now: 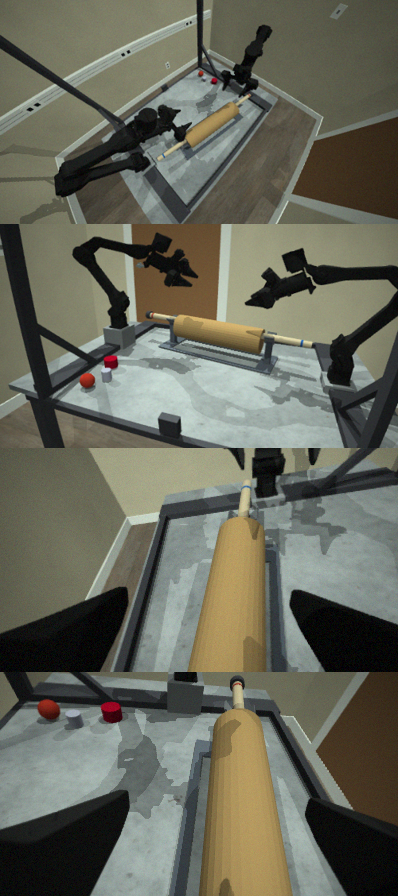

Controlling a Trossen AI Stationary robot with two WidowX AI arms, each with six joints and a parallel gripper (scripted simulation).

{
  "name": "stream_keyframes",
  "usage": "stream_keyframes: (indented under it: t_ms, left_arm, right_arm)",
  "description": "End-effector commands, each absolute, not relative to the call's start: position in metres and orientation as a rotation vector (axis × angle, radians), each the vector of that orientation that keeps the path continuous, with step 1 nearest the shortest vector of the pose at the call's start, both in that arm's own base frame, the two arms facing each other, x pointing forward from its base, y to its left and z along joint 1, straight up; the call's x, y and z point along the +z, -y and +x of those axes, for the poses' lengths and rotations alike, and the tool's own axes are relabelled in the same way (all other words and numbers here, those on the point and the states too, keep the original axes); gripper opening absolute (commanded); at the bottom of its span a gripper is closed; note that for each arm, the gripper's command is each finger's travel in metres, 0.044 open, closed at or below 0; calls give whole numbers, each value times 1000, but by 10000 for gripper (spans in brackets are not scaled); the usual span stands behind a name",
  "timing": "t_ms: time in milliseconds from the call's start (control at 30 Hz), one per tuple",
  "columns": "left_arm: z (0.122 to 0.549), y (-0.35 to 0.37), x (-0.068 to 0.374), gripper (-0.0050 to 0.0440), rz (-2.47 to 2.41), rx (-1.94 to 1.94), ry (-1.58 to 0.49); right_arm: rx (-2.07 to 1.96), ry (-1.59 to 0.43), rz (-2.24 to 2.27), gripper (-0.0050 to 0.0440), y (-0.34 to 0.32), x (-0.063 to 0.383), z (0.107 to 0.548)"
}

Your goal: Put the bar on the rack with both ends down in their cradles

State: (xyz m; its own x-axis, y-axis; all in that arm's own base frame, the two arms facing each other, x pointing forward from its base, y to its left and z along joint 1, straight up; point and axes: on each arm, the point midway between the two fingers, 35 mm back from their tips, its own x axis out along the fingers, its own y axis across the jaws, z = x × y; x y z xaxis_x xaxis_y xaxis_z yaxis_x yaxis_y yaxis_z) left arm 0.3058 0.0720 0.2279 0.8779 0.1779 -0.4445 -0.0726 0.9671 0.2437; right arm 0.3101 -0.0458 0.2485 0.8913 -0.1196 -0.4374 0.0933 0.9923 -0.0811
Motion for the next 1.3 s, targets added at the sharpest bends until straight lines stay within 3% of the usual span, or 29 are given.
stream_keyframes:
  t_ms: [0,433,1267]
  left_arm:
    - [310,-68,236,440,214,148,-426]
    - [316,-4,319,440,5,24,34]
    - [314,0,330,440,-4,-1,68]
  right_arm:
    - [-115,-401,-60,440,43,254,313]
    - [-12,30,-2,440,2,318,316]
    - [3,81,1,440,0,336,314]
